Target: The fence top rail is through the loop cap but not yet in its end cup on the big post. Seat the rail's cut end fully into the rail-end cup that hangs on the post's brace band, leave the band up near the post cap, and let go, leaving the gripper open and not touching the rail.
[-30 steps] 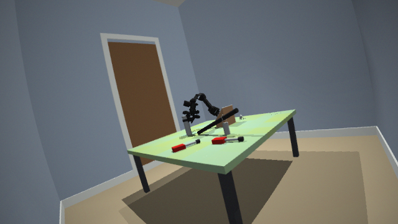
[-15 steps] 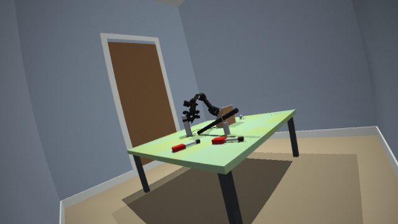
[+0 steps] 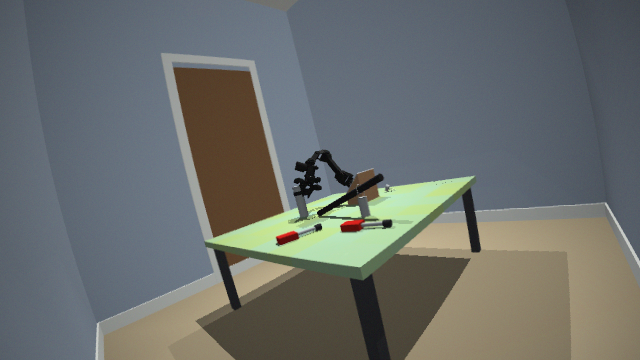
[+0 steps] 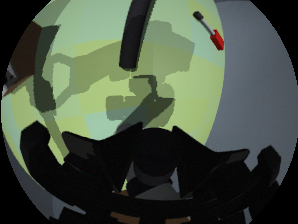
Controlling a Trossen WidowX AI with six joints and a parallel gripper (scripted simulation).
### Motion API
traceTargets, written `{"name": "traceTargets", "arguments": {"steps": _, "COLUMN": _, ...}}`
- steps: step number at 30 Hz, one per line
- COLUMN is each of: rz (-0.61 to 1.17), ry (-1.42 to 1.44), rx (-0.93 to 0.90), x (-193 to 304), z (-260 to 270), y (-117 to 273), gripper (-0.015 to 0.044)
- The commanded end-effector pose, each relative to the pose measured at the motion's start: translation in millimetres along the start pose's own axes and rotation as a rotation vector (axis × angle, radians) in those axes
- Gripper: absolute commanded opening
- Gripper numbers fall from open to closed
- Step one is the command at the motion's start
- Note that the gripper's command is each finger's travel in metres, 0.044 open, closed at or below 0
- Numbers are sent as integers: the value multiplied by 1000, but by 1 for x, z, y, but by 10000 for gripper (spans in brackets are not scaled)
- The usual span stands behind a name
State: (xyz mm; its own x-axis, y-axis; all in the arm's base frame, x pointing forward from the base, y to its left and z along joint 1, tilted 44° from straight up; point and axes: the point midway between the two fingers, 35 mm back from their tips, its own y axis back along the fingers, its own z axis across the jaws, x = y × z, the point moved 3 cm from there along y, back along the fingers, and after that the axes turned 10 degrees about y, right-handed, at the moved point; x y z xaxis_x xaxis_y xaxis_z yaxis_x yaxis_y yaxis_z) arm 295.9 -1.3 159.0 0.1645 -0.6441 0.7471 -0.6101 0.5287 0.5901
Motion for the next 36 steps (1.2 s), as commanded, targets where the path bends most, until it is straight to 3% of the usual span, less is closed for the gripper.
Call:
{"name": "traceTargets", "arguments": {"steps": 1, "rz": 0, "ry": 0, "rx": 0, "x": 0, "z": 0, "y": 0, "gripper": 236}}
{"name": "traceTargets", "arguments": {"steps": 9, "rz": -6, "ry": -3, "rx": -5, "x": -12, "z": -10, "y": 10, "gripper": 440}}
{"name": "traceTargets", "arguments": {"steps": 23, "rz": -13, "ry": -44, "rx": -1, "x": -37, "z": -27, "y": 32, "gripper": 440}}
{"name": "traceTargets", "arguments": {"steps": 36, "rz": -66, "ry": -901, "rx": -37, "x": -101, "z": -65, "y": 81, "gripper": 440}}
